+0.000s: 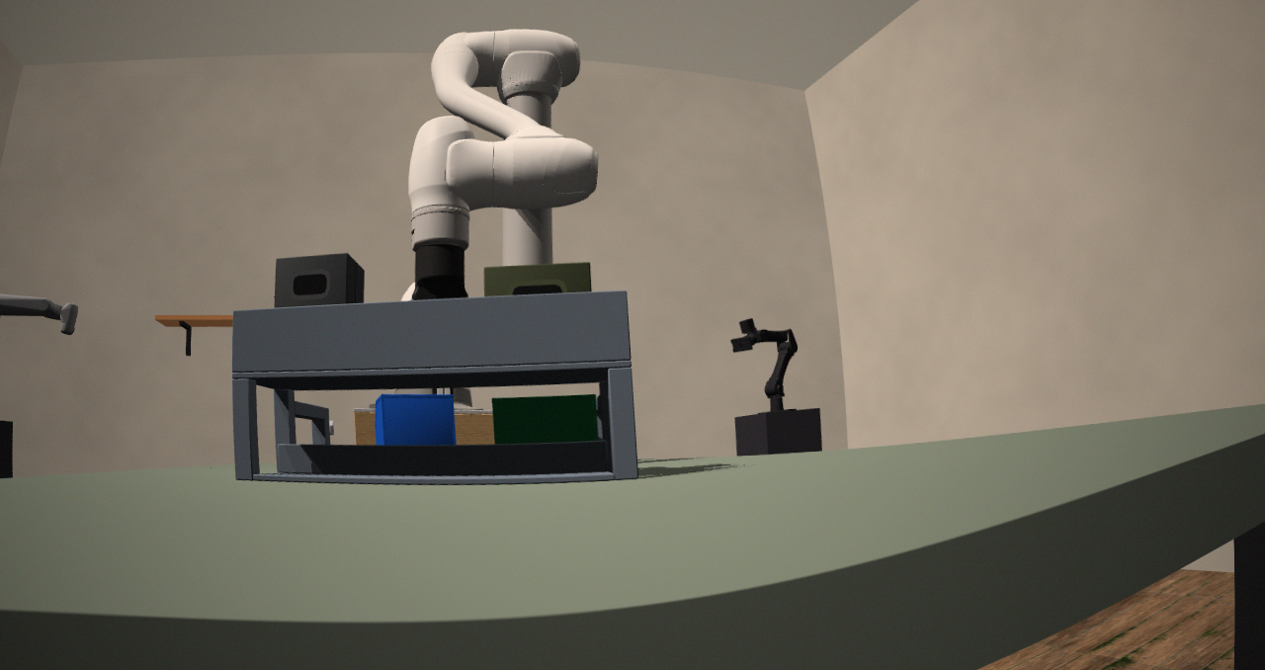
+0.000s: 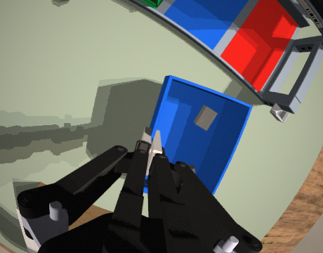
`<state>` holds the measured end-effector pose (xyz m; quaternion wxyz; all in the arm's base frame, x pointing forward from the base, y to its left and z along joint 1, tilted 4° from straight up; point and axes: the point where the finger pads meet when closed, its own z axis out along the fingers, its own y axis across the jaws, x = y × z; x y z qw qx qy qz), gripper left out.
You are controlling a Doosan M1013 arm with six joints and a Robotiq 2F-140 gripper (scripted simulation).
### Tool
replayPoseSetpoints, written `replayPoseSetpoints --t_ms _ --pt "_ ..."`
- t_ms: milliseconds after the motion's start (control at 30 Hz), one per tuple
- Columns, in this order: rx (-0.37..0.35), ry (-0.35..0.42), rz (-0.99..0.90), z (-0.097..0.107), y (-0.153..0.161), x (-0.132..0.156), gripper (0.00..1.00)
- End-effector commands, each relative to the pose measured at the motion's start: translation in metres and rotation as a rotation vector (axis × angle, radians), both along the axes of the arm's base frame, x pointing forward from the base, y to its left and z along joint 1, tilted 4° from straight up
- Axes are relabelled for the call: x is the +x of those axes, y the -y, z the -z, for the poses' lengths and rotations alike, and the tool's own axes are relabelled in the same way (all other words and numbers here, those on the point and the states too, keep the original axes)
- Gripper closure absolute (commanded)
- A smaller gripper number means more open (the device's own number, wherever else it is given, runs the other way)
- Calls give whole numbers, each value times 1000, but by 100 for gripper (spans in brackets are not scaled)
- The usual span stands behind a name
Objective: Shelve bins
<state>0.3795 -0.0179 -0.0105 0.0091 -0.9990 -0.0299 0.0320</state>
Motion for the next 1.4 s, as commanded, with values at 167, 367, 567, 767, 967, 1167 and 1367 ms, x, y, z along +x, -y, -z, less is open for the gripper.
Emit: replayPoseSetpoints --t_ms 167,367,567,767,967,1167,1367 --pt "-5 1 79 -1 -18 14 90" --pt "-8 0 130 0 -31 21 90" --pt "-10 0 164 1 -39 26 90" --pt "-13 -1 211 1 -50 32 90" --pt "-15 -1 244 2 -58 36 90" --pt "-16 -2 270 2 -65 40 90" --pt "-18 -2 292 2 -70 43 90"
